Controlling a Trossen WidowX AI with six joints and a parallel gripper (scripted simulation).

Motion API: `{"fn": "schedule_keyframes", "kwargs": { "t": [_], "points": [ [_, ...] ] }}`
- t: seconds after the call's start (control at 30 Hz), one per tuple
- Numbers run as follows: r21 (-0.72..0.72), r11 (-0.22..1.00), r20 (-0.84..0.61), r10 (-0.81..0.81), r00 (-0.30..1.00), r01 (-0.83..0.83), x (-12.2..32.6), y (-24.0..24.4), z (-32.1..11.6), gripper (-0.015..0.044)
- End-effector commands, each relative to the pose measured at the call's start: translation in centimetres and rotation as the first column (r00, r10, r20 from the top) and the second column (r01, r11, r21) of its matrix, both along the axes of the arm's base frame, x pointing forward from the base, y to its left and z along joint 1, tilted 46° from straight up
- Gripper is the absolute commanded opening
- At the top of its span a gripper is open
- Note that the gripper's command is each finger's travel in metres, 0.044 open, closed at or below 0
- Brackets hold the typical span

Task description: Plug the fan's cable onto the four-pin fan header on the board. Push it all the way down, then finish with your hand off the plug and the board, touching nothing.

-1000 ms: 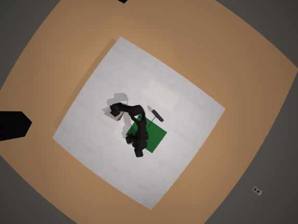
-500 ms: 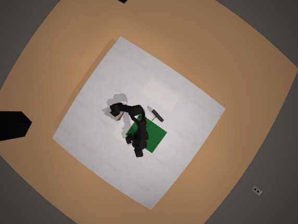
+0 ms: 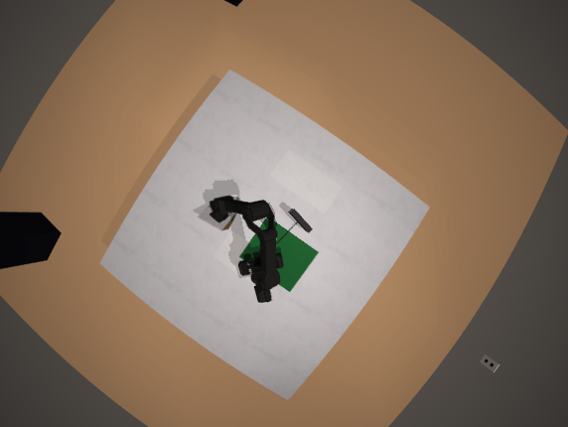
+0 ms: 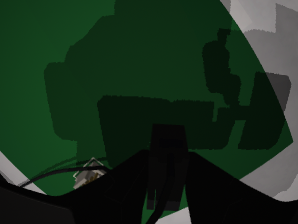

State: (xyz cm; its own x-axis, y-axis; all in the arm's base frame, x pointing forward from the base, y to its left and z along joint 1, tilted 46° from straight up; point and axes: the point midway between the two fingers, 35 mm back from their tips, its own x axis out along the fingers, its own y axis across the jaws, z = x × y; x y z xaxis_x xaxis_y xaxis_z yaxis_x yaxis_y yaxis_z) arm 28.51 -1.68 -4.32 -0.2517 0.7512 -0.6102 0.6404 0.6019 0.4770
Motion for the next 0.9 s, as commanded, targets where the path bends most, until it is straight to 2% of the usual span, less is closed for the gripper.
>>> {"fn": "schedule_keyframes", "kwargs": {
  "t": [0.0, 0.63, 0.87],
  "points": [
    [-0.007, 1.0, 0.009, 0.003, 1.0, -0.003, 0.5, -1.2, 1.1, 0.0],
    [-0.004, 1.0, 0.003, 0.0, 1.0, 0.0, 0.7, -5.3, 5.5, 0.0],
    [-0.022, 1.0, 0.021, -0.014, 1.0, 0.014, 0.6, -5.3, 5.8, 0.0]
  ]
}}
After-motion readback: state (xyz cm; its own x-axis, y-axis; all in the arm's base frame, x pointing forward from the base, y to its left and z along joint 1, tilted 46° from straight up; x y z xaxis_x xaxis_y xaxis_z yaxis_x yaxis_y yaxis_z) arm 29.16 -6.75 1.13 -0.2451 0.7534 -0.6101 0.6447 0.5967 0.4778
